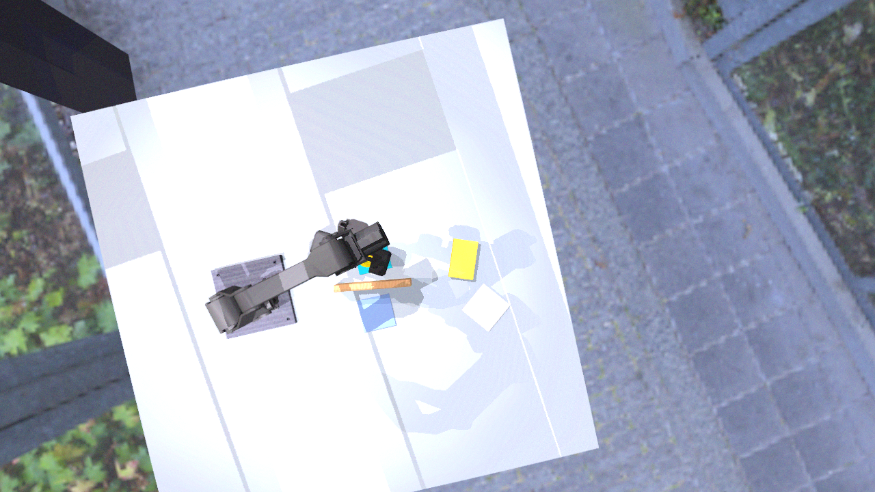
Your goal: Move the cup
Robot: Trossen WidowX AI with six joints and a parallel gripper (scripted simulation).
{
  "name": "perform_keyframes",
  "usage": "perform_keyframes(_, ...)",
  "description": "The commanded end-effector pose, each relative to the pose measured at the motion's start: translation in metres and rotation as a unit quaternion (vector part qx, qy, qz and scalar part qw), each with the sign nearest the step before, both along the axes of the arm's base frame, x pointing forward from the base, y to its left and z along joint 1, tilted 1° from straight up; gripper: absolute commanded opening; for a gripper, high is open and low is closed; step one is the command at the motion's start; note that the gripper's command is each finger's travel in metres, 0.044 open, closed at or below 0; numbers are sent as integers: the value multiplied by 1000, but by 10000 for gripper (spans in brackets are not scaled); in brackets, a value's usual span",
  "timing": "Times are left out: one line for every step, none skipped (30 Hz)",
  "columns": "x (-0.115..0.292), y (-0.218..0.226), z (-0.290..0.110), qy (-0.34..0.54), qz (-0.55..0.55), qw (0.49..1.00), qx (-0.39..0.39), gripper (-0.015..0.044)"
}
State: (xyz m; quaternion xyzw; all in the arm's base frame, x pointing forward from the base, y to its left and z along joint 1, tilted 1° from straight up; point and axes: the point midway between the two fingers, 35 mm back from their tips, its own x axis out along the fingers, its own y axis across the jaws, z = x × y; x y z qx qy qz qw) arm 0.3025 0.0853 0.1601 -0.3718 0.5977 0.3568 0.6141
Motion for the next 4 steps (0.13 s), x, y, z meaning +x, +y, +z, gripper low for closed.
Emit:
perform_keyframes(0, 0, 10, 1, -3, 1000, 0, 440)
perform_keyframes(0, 0, 12, 1, -3, 1000, 0, 440)
perform_keyframes(0, 0, 13, 1, -3, 1000, 0, 440)
perform_keyframes(0, 0, 14, 1, -3, 1000, 0, 440)
